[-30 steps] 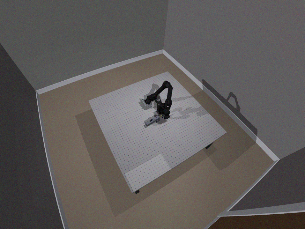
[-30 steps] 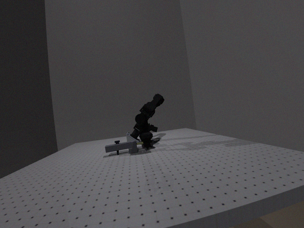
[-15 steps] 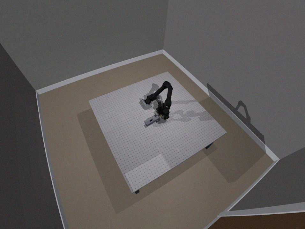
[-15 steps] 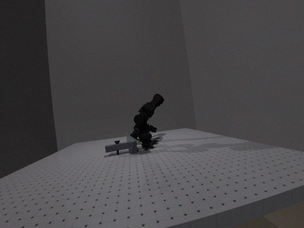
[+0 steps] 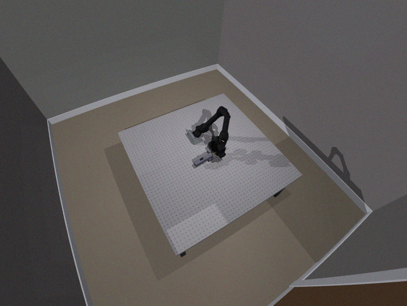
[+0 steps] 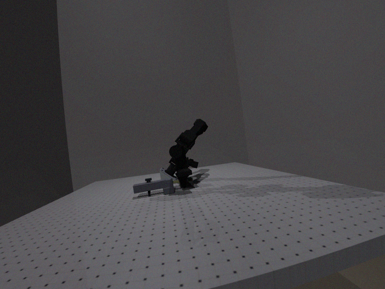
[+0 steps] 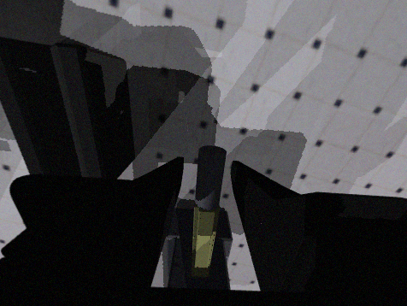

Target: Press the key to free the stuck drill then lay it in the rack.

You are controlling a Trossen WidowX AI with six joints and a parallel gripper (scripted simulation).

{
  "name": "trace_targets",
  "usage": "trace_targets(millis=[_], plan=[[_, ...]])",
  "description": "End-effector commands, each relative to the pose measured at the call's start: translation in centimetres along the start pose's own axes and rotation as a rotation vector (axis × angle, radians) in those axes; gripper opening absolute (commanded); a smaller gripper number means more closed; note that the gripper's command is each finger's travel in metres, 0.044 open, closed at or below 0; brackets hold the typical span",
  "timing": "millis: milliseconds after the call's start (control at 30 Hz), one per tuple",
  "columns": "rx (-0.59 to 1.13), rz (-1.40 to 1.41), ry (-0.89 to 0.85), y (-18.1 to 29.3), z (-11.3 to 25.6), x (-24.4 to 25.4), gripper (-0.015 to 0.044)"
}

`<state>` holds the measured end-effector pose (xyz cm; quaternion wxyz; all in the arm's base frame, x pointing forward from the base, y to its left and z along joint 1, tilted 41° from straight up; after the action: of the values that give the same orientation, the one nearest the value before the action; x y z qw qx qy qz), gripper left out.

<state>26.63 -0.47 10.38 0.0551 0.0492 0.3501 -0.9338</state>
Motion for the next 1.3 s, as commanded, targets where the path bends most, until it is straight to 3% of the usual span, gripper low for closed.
trace_targets(millis=[0,67,167,1267], plan=[[0.0,0.0,0.0,-0.03,0.02,0.0,0.0072],[0.0,0.0,0.0,-0.03,0.02,0.0,0.002],[0.0,0.0,0.0,-0.03,0.02,0.0,0.0],[0.002,0.0,-0.002,-0.01,0.42,0.13,0.0]])
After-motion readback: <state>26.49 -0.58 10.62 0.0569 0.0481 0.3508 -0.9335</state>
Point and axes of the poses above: the point midway between the two fingers, 35 mm back from their tips, its own z axis back along the fingers, its own x axis across the jaws, y = z × x, the point moved 7 cm from there along z, back along the fingers, and after that the axes turned 3 degrees about z, right-handed, at the moved point
